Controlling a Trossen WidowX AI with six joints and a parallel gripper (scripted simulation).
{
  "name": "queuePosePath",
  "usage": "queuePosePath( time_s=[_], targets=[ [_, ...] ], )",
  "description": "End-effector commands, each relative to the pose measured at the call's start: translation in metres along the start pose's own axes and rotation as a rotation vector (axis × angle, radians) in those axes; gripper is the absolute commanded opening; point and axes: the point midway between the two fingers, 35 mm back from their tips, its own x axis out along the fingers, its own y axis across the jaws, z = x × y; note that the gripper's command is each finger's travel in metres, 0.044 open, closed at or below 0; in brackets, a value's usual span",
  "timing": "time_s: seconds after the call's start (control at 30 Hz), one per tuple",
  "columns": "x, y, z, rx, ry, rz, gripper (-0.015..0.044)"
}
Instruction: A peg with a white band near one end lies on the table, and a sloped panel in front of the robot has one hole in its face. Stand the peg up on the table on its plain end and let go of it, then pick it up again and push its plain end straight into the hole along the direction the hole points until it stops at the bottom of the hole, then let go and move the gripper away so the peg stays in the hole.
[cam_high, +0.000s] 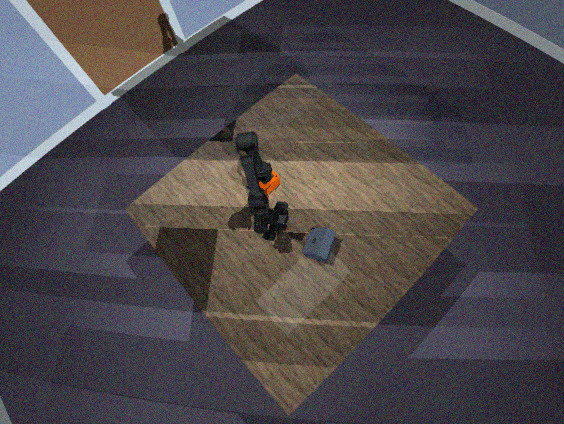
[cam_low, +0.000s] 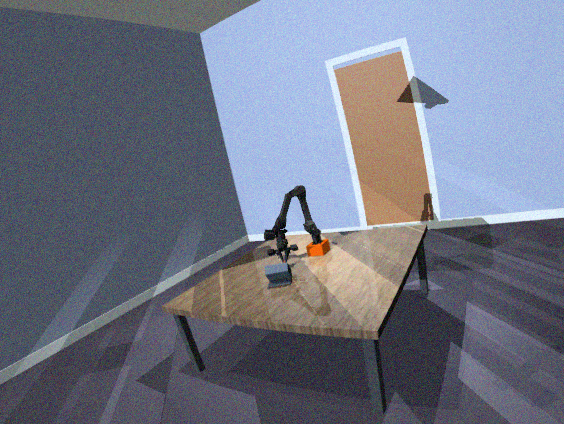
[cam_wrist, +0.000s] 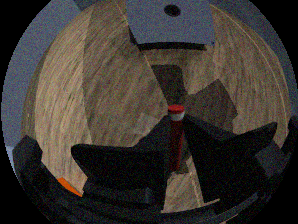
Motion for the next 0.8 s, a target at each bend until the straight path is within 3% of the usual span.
queuePosePath(
  time_s=[0.0,0.77],
  targets=[
    [-0.004,0.000,0.000,-0.008,-0.044,-0.004,0.0049],
    [-0.016,0.000,-0.010,-0.009,-0.241,-0.003,0.0049]
  ],
)
